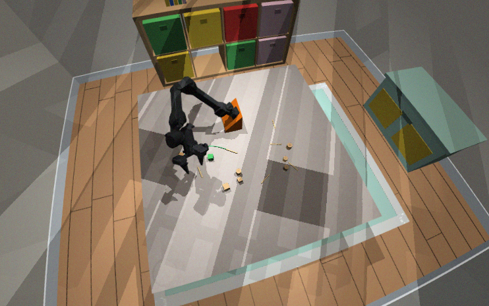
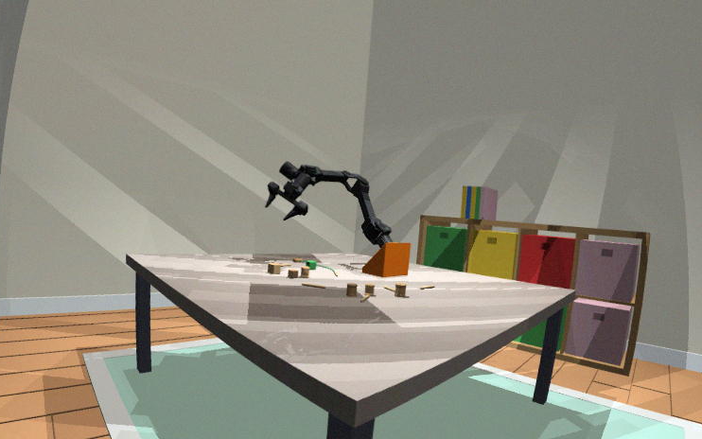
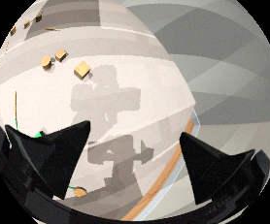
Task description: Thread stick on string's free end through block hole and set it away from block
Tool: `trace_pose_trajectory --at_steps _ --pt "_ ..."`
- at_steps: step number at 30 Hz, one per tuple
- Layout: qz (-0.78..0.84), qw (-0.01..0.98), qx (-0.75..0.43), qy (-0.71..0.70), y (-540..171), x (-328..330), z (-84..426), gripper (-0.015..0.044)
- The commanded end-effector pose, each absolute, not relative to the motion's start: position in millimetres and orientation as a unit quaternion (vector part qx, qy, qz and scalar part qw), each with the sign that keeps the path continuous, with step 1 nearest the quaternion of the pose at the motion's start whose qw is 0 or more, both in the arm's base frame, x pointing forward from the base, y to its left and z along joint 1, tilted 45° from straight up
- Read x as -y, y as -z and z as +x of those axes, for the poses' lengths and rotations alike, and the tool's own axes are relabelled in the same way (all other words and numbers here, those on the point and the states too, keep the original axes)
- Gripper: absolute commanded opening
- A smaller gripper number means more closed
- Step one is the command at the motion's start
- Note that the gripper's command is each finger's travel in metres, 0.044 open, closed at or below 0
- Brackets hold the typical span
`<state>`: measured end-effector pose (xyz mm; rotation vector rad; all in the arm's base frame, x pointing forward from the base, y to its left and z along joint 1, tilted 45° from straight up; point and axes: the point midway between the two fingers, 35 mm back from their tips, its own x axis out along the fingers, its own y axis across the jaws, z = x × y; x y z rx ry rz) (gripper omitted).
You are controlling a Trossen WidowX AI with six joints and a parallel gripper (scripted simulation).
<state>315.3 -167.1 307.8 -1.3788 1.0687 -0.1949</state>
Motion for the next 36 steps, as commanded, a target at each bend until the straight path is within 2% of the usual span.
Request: trace_pose_trajectory --at_steps 1,10,28,35,36 --pt "-0.546 0.608 -0.572 0.071 -244.4 183.9 279.6 0.0440" --pt "-0.438 0.509 -0.739 0.053 -155.1 195.1 186.8 0.0440" --pt "-0.438 0.510 -0.739 0.053 -154.9 194.8 185.9 0.0440" --pt "-0.438 0.509 -0.739 0.052 -154.8 194.8 185.8 0.0256" --pt "-0.438 0.509 -0.739 0.052 -154.8 194.8 185.8 0.0245"
